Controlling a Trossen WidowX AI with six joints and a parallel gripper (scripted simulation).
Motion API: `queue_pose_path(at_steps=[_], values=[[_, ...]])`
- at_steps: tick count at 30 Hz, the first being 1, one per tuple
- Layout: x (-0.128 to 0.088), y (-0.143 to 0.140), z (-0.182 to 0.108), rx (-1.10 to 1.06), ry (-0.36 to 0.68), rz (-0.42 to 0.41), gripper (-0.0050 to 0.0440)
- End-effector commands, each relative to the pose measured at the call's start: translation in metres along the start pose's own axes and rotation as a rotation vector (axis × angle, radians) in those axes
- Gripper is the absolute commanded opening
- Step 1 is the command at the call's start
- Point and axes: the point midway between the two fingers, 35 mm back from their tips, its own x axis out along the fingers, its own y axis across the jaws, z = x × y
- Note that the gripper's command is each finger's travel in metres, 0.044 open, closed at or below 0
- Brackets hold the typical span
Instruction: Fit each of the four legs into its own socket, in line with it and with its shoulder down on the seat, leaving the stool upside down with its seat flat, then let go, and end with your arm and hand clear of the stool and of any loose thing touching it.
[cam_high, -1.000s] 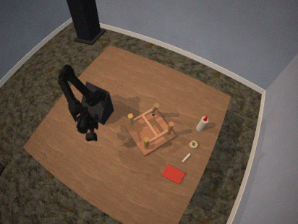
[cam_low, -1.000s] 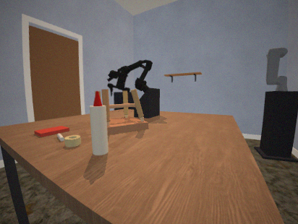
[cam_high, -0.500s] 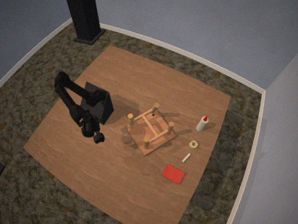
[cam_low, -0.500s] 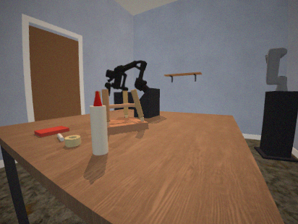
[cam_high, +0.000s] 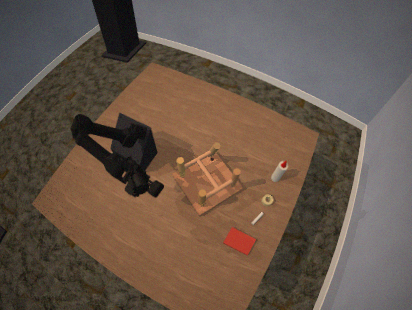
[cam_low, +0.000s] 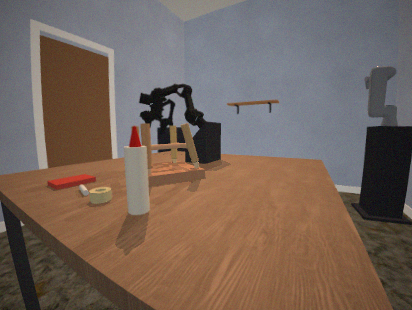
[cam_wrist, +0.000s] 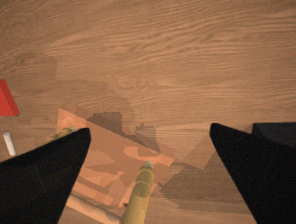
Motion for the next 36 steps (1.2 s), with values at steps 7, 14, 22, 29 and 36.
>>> queue_pose_path(at_steps=[7,14,22,29,36], values=[[-0.001,0.04,-0.028,-0.386,0.03,0.001,0.044],[-0.002,0.061,-0.048,-0.612,0.035,-0.009,0.044],[-0.004,0.085,-0.077,-0.905,0.027,-0.03,0.044],[-0.007,0.102,-0.103,-1.138,0.009,-0.047,0.044],[-0.011,0.118,-0.135,-1.388,-0.02,-0.066,0.044]])
